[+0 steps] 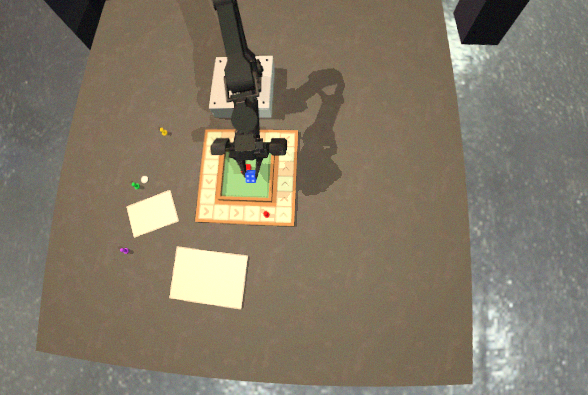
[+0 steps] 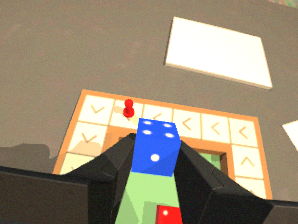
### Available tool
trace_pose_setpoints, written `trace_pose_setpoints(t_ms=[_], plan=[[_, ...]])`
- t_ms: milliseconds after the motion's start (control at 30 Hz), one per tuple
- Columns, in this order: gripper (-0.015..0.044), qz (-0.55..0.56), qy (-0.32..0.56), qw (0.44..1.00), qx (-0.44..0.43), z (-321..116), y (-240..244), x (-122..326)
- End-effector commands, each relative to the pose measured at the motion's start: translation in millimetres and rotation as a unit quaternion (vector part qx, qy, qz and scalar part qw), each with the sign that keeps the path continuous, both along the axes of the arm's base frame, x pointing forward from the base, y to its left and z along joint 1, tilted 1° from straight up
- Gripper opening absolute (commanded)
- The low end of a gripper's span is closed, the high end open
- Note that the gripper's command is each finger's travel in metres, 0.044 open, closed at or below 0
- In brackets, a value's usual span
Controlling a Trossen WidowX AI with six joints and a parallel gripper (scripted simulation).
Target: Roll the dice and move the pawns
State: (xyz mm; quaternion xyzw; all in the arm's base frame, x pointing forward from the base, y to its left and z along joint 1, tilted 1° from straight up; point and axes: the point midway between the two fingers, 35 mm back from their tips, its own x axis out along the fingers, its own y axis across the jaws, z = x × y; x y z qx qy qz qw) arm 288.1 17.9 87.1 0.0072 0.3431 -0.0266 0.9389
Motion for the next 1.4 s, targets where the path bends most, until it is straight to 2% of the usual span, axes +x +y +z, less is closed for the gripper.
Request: trace_pose_setpoints(t_ms=[0,233,367,500,600,767,1033,1133,1200,1367], plan=[[0.0053,0.000,0.000,1.000,0.000,0,0,0],[0.0236,0.000,0.000,1.000,0.000,2,0,0],[0.0341,-0.003,0.002,1.000,0.001,38,0,0],[0.0440,-0.003,0.002,1.000,0.001,40,0,0],[0.0440,-0.002,0.041,0.999,0.000,36,0,3],[0.0440,0.000,0.177,0.984,0.003,19,0,13],[0.0440,-0.005,0.381,0.924,0.024,-7,-2,20],[0.0440,-0.005,0.397,0.918,0.027,-9,-2,20],[0.0440,-0.008,0.366,0.930,0.022,-6,-3,20],[0.0309,0.010,0.382,0.924,0.015,-13,6,54]])
